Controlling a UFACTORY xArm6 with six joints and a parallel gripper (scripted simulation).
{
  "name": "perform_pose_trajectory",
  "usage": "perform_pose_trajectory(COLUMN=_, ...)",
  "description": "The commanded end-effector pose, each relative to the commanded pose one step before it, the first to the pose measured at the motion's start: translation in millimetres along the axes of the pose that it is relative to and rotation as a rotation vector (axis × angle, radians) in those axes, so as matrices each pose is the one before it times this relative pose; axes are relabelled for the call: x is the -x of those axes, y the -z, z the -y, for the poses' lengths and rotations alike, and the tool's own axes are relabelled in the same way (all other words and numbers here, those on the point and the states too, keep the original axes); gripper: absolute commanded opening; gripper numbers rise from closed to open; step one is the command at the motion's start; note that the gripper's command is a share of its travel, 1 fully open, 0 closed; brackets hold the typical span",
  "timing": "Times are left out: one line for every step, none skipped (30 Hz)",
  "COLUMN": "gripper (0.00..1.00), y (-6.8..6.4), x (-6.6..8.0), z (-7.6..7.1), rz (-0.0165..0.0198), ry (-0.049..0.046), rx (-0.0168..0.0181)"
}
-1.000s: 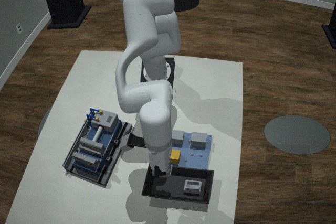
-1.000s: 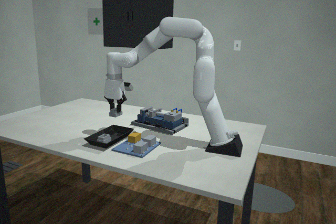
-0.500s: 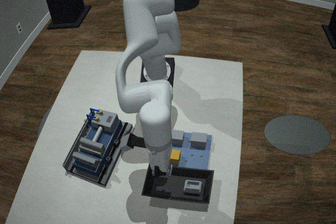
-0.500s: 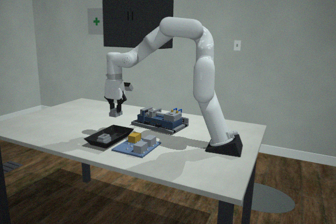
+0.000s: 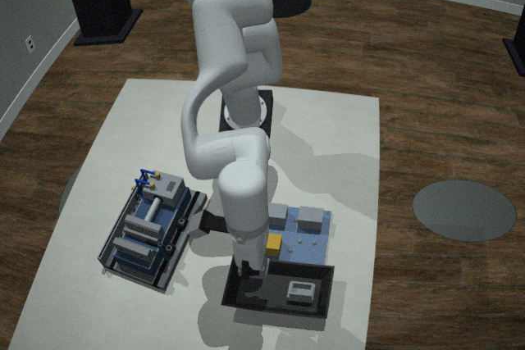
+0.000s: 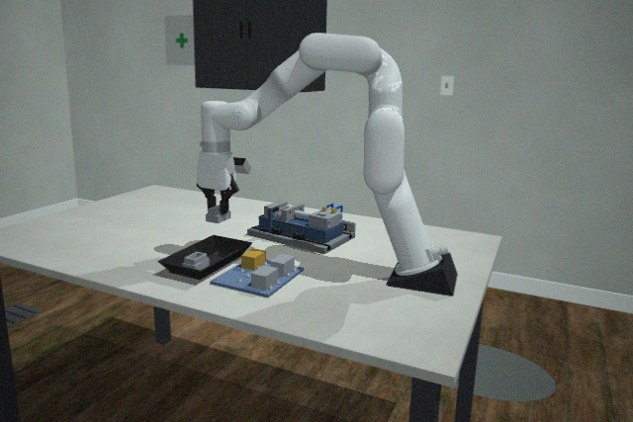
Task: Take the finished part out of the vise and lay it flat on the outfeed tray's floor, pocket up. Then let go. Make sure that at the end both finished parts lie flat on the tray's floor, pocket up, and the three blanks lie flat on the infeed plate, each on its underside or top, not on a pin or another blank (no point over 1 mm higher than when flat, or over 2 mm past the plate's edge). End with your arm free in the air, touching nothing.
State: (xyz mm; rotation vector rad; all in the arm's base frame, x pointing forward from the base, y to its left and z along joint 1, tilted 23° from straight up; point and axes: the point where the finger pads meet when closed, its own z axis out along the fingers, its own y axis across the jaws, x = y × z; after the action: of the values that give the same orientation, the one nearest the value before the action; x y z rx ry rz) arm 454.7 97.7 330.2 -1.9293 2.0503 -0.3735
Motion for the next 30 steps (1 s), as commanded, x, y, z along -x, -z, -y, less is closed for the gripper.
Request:
perform_pose_trajectory(gripper=0.00, y=-0.96, x=0.37, z=1.54, rz=0.00160, ry=-0.00021, rx=-0.00516)
perform_pose_trajectory(gripper=0.00, y=-1.16, x=0.00, z=0.01, rz=0.00000, ry=0.00000, rx=0.00000)
perform_pose_trajectory(gripper=0.00, y=-1.23, x=0.00, z=0.00, rz=0.00000, ry=0.00000, rx=0.00000)
perform_pose_trajectory(gripper=0.00, y=-1.29, x=0.00, z=0.00, rz=0.00000, ry=0.00000, rx=0.00000)
perform_pose_trajectory(gripper=0.00, y=-1.36, x=0.00, z=0.00, rz=0.00000, ry=0.00000, rx=0.00000)
perform_pose_trajectory(gripper=0.00, y=-1.42, x=0.00, z=0.01, rz=0.00000, ry=0.00000, rx=0.00000)
perform_pose_trajectory(gripper=0.00, y=-1.48, x=0.00, z=0.00, rz=0.00000, ry=0.00000, rx=0.00000)
perform_pose_trajectory(gripper=0.00, y=-1.54, x=-0.01, z=0.00, rz=0.00000, ry=0.00000, rx=0.00000)
perform_pose_trajectory(gripper=0.00, y=-1.60, x=0.00, z=0.01, rz=0.00000, ry=0.00000, rx=0.00000)
perform_pose_trajectory(gripper=0.00, y=-1.66, x=0.00, z=0.00, rz=0.00000, ry=0.00000, rx=0.00000)
perform_pose_trajectory(gripper=0.00, y=-1.71, x=-0.01, z=0.00, rz=0.00000, ry=0.00000, rx=0.00000)
perform_pose_trajectory(gripper=0.00, y=-1.76, x=0.00, z=0.01, rz=0.00000, ry=0.00000, rx=0.00000)
perform_pose_trajectory(gripper=0.00, y=-1.80, x=0.00, z=0.00, rz=0.00000, ry=0.00000, rx=0.00000)
perform_pose_trajectory(gripper=0.00, y=-1.85, x=0.00, z=0.00, rz=0.00000, ry=0.00000, rx=0.00000)
perform_pose_trajectory(gripper=0.00, y=0.00, x=0.00, z=0.00, rz=0.00000, ry=0.00000, rx=0.00000)
perform_pose_trajectory(gripper=0.00, y=0.00, x=0.00, z=0.00, rz=0.00000, ry=0.00000, rx=0.00000)
perform_pose_trajectory(gripper=0.00, y=-1.89, x=0.00, z=0.00, rz=0.00000, ry=0.00000, rx=0.00000)
perform_pose_trajectory(gripper=0.00, y=-1.92, x=-0.01, z=-0.01, rz=0.00000, ry=0.00000, rx=0.00000)
perform_pose_trajectory(gripper=0.00, y=-1.96, x=0.00, z=0.01, rz=0.00000, ry=0.00000, rx=0.00000)
perform_pose_trajectory(gripper=0.00, y=-1.98, x=-0.01, z=0.00, rz=0.00000, ry=0.00000, rx=0.00000)
perform_pose_trajectory(gripper=0.00, y=-2.01, x=0.00, z=0.00, rz=0.00000, ry=0.00000, rx=0.00000)
perform_pose_trajectory(gripper=0.00, y=-2.03, x=0.00, z=0.00, rz=0.00000, ry=0.00000, rx=0.00000)
perform_pose_trajectory(gripper=0.00, y=-2.04, x=-0.01, z=0.00, rz=0.00000, ry=0.00000, rx=0.00000)
perform_pose_trajectory(gripper=0.00, y=-2.06, x=0.00, z=0.01, rz=0.00000, ry=0.00000, rx=0.00000)
perform_pose_trajectory(gripper=0.00, y=-2.07, x=-0.01, z=-0.01, rz=0.00000, ry=0.00000, rx=0.00000)
perform_pose_trajectory(gripper=0.00, y=-2.08, x=0.00, z=0.01, rz=0.00000, ry=0.00000, rx=0.00000)
perform_pose_trajectory(gripper=0.00, y=-2.07, x=-0.01, z=0.00, rz=0.00000, ry=0.00000, rx=0.00000)
perform_pose_trajectory(gripper=0.00, y=-2.07, x=0.00, z=0.00, rz=0.00000, ry=0.00000, rx=0.00000)
perform_pose_trajectory(gripper=0.00, y=-2.07, x=0.00, z=0.00, rz=0.00000, ry=0.00000, rx=0.00000)
perform_pose_trajectory(gripper=0.00, y=-2.06, x=-0.01, z=0.00, rz=0.00000, ry=0.00000, rx=0.00000)
